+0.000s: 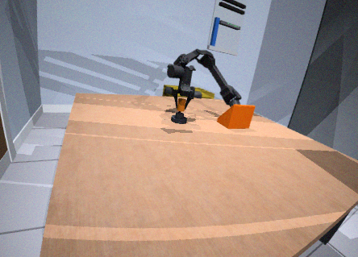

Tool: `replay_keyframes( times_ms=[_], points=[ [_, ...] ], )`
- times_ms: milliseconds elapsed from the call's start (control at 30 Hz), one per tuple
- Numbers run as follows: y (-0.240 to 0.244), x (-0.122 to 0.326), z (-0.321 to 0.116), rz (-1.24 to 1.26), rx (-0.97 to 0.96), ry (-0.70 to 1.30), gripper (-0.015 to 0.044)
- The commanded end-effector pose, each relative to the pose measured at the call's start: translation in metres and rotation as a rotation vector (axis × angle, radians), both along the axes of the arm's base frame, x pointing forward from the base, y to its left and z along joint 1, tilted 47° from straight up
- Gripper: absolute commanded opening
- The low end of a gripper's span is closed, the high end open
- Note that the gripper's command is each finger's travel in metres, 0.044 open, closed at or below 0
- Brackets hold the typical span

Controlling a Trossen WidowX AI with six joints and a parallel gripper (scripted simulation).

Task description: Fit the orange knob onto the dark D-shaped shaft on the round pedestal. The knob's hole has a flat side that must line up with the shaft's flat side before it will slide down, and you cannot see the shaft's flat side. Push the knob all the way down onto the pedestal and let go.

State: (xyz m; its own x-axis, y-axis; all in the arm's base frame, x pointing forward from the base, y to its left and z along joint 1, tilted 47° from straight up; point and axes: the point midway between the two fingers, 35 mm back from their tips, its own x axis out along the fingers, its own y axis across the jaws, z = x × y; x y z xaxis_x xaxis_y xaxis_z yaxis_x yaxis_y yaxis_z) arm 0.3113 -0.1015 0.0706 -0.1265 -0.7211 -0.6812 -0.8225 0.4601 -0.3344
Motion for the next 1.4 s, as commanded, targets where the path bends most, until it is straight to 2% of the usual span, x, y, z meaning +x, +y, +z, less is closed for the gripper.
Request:
replay_keyframes(
  times_ms=[0, 300, 533, 1367],
  points=[
    [-0.0014, 0.0007, 0.0005, 0.003, -0.004, -0.002, 0.0],
    [0.0023, 0.002, 0.004, 0.009, -0.002, 0.004, 0.0],
    [0.0038, 0.0031, 0.0027, 0.145, 0.023, 0.149, 0.0],
    [-0.0007, 0.0011, 0.0001, 0.145, 0.022, 0.149, 0.0]
  ],
)
